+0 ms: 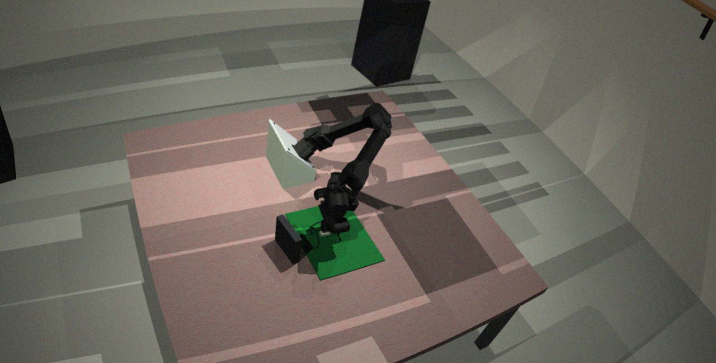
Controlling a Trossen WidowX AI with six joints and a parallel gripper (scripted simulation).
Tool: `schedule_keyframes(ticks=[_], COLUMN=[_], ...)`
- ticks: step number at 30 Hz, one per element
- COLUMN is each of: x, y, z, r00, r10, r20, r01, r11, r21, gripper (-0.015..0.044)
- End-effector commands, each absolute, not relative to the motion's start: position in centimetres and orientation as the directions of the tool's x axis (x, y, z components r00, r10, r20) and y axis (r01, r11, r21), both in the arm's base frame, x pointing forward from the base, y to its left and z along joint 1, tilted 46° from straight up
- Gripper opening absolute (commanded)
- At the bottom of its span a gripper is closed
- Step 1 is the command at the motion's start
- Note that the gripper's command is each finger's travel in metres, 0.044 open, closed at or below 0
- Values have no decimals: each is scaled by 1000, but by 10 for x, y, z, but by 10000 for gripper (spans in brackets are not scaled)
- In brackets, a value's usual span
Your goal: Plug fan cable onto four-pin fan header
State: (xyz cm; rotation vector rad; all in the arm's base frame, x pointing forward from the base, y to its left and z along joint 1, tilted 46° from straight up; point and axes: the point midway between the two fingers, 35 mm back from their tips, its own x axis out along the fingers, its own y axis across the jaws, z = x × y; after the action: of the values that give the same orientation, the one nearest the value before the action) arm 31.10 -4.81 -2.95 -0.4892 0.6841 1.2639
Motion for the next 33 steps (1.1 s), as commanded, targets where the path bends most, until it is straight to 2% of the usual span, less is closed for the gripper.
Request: schedule_keyframes(ticks=[1, 33], x=[310, 313], y=[-47, -37], z=[-30, -39], r00=[152, 152], r10=[696, 697], r20=[-702, -701], r01=[-968, -968], r11=[248, 247], r21=[36, 36], gripper=[0, 0])
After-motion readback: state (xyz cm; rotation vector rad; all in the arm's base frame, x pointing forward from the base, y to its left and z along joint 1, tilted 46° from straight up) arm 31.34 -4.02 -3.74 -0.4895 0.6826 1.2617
